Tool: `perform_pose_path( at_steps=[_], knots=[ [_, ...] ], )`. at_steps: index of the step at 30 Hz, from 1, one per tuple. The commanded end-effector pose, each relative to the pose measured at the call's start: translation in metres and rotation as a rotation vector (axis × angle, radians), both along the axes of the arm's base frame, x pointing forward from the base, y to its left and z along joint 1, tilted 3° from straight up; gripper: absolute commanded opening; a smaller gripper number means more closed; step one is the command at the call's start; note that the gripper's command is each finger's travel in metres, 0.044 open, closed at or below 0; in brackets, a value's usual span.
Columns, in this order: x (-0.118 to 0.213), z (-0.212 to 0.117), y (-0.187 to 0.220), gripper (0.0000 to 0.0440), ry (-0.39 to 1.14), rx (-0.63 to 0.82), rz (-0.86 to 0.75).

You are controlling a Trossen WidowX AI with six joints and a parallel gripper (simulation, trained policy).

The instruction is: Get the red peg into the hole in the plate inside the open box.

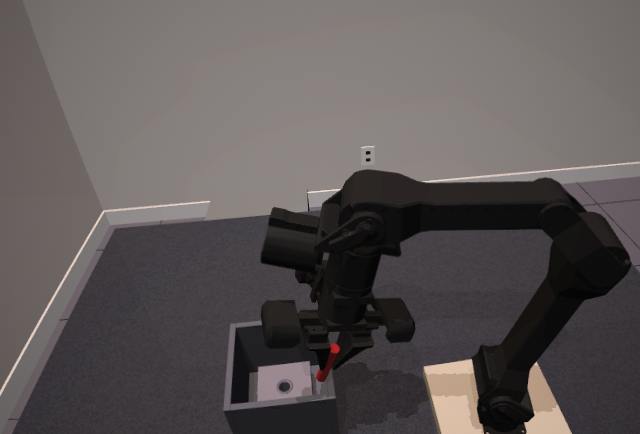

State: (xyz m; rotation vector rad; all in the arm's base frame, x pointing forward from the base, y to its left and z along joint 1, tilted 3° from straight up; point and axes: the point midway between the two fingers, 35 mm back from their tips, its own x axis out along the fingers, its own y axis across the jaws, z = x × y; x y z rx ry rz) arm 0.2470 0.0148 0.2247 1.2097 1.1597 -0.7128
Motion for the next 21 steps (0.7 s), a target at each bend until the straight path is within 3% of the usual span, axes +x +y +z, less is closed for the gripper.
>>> perform_pose_path(
  at_steps=[1,21],
  knots=[
    [0.008,0.000,-0.010,0.0000,0.008,-0.008,-0.014],
    [0.046,-0.034,-0.053,0.0000,0.076,0.004,-0.035]
  ],
)
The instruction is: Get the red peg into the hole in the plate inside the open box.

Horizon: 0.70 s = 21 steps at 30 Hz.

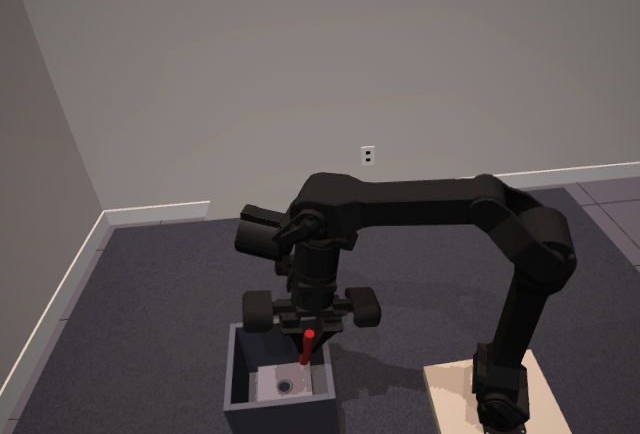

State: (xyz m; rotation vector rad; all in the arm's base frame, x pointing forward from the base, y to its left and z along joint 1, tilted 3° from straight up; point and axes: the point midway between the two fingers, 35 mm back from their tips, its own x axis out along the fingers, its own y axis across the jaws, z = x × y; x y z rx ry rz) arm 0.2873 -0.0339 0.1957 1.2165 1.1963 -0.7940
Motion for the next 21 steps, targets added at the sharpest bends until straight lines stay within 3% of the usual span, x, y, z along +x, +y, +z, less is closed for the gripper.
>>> perform_pose_path(
  at_steps=[1,21],
  knots=[
    [0.008,-0.008,-0.005,0.0000,0.006,0.008,0.008],
    [0.037,-0.057,-0.005,0.0000,0.035,0.066,0.105]
  ],
)
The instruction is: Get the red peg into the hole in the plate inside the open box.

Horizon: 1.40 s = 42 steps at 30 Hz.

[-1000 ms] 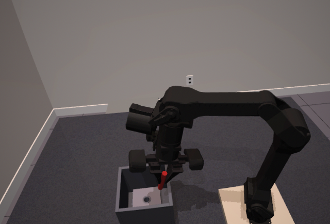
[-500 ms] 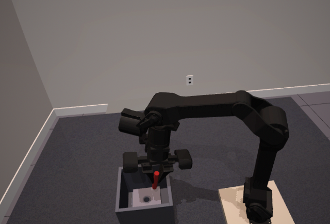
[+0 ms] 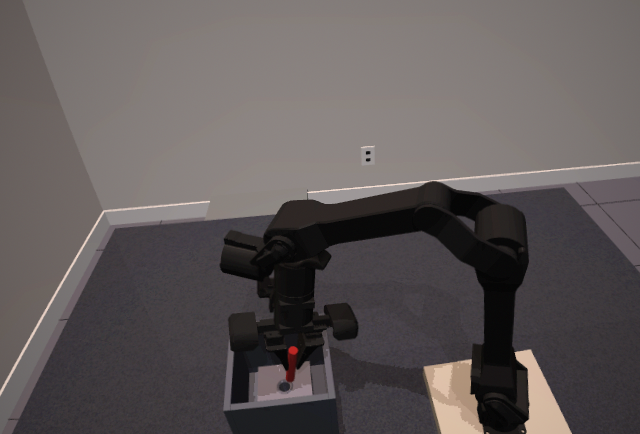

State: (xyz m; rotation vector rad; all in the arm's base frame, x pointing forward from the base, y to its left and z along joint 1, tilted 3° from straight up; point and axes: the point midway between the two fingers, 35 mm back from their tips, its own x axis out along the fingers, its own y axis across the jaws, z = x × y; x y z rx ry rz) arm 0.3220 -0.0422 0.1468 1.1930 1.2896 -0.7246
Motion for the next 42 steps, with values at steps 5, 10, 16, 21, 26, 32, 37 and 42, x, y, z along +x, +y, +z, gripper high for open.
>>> perform_pose_path(
  at_steps=[5,10,16,21,26,32,37,42],
  knots=[
    [0.010,-0.020,0.006,0.0000,0.005,0.018,0.061],
    [0.015,-0.034,0.008,0.0000,0.012,0.017,0.095],
    [0.018,-0.048,0.010,0.0033,0.017,0.008,0.132],
    [0.018,-0.057,0.011,0.0147,0.034,0.005,0.156],
    [0.018,-0.052,0.008,0.0155,0.047,0.027,0.159],
    [0.029,-0.043,0.003,0.0153,0.017,0.054,0.161],
    [0.039,-0.030,0.003,0.0153,-0.025,0.087,0.174],
    [0.047,-0.019,0.002,0.0152,-0.062,0.118,0.181]
  ],
)
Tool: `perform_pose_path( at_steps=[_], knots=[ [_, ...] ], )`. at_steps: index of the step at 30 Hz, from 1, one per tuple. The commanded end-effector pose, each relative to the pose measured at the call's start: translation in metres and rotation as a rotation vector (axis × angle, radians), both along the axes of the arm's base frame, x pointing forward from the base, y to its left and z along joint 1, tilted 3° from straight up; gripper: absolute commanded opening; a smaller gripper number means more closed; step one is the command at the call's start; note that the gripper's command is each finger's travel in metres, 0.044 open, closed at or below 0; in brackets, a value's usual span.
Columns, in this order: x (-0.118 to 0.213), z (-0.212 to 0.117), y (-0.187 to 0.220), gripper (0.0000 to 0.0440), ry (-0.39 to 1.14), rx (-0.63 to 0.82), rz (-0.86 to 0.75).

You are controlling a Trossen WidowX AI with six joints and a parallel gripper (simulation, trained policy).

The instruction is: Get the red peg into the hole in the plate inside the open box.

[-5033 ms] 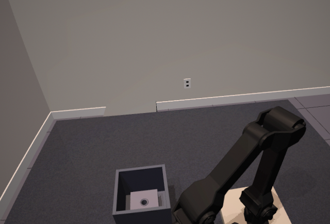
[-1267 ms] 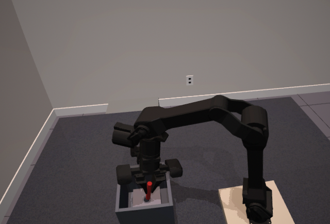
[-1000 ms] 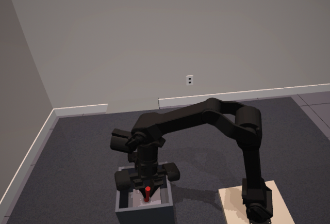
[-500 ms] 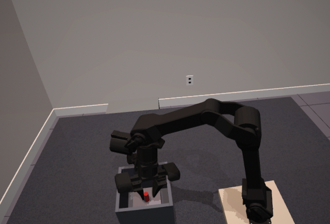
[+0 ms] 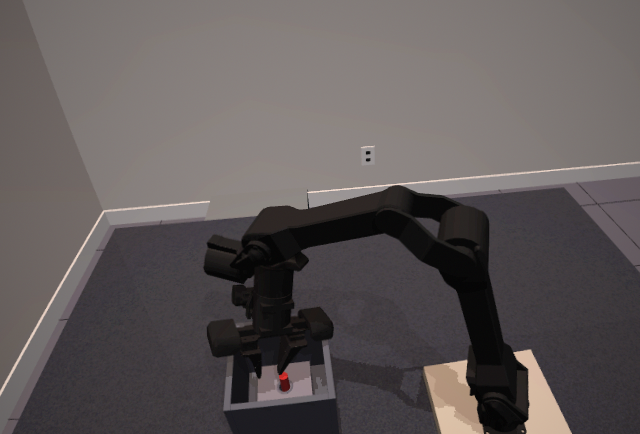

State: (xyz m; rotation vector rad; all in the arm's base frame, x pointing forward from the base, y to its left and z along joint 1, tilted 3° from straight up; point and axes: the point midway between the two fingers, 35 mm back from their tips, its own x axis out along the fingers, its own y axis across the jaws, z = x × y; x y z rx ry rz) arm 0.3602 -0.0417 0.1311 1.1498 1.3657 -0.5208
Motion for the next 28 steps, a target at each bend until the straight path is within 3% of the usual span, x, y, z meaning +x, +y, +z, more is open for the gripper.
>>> perform_pose_path(
  at_steps=[1,28],
  knots=[
    [0.010,-0.001,0.001,0.0151,-0.014,0.043,0.019],
    [0.037,0.045,-0.001,0.0144,-0.197,0.193,0.105]
  ],
)
